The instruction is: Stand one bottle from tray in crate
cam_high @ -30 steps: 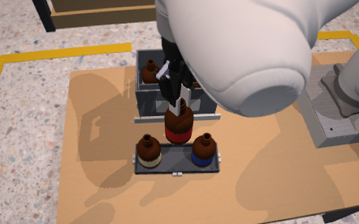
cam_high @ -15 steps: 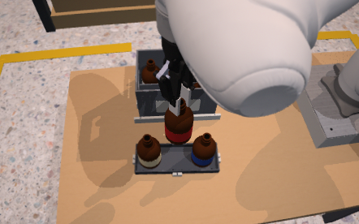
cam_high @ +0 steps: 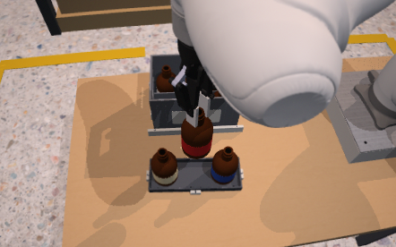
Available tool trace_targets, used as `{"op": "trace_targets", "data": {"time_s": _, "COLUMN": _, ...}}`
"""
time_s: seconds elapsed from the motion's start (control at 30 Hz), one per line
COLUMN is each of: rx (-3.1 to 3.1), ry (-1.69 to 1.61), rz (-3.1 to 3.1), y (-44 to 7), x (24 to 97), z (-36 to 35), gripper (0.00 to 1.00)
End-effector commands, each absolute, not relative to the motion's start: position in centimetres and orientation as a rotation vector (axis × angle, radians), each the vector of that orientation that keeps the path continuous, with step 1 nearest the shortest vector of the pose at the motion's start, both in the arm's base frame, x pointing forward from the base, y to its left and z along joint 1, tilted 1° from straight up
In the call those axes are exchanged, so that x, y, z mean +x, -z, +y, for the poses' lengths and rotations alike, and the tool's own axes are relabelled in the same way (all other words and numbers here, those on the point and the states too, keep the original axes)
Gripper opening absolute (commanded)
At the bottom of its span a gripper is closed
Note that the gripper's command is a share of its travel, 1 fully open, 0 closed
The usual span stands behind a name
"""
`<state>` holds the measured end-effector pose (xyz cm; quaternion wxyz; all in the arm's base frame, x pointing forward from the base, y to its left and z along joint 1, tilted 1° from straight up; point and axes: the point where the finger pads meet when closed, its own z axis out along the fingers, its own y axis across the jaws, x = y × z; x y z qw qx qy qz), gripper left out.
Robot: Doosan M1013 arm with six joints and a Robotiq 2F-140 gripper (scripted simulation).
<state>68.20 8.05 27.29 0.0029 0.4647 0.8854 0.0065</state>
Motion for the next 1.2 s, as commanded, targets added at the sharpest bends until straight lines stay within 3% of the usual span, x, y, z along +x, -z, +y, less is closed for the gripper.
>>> {"op": "trace_targets", "data": {"time_s": 0.0, "rx": 1.456, "ry": -0.016, "rz": 2.775, "y": -27.6, "x": 68.2, "z": 7.4, "gripper": 0.0}}
{"op": "trace_targets", "data": {"time_s": 1.17, "rx": 1.456, "ry": -0.016, "rz": 2.775, "y": -27.6, "x": 69.1, "z": 3.3, "gripper": 0.0}}
